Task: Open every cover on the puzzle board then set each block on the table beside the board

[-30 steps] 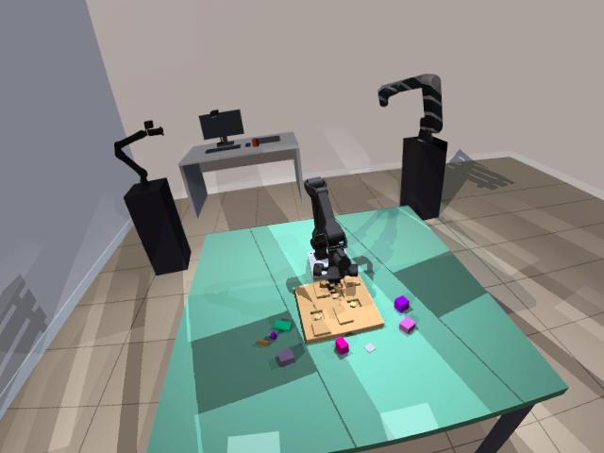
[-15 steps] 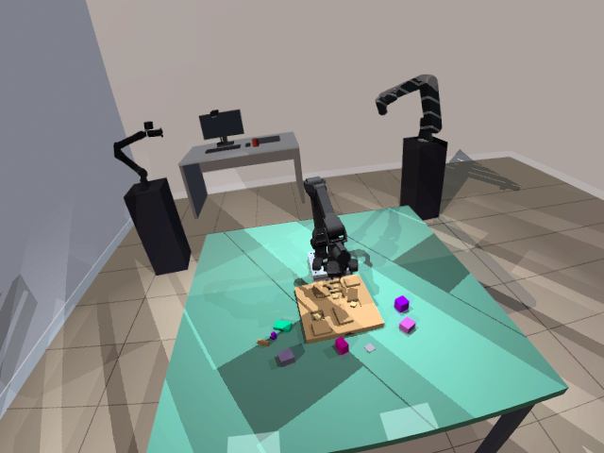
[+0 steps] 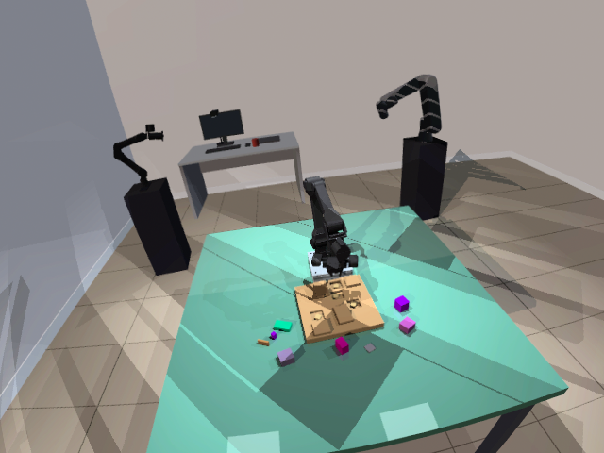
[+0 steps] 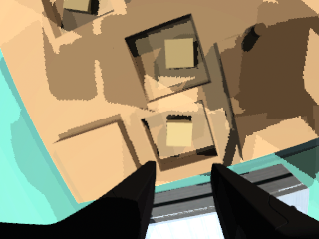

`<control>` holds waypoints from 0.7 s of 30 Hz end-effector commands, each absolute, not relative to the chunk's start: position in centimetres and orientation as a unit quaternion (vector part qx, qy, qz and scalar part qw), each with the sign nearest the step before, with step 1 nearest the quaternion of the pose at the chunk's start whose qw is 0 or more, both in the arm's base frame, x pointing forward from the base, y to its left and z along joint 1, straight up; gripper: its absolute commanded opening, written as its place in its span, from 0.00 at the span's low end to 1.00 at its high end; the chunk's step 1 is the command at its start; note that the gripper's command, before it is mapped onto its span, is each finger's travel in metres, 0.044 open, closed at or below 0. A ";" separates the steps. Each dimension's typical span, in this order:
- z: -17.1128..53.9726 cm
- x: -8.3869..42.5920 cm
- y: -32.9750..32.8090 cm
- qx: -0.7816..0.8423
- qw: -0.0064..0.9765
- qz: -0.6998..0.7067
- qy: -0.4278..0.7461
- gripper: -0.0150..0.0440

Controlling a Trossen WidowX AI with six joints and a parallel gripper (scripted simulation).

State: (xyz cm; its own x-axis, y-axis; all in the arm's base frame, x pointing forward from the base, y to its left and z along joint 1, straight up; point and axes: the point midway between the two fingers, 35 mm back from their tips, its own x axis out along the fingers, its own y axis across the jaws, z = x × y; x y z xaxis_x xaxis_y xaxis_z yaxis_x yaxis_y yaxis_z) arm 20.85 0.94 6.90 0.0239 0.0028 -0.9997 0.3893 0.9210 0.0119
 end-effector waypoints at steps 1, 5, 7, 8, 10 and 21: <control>6.0 20.8 0.9 0.140 0.700 -0.136 0.687 0.50; 5.1 20.8 0.9 0.140 0.700 -0.136 0.687 0.50; 4.6 20.8 0.9 0.140 0.700 -0.136 0.687 0.50; 4.4 20.8 0.9 0.140 0.700 -0.136 0.687 0.50; 4.3 20.7 0.9 0.140 0.700 -0.136 0.687 0.50; 4.3 20.7 1.0 0.141 0.700 -0.136 0.687 0.50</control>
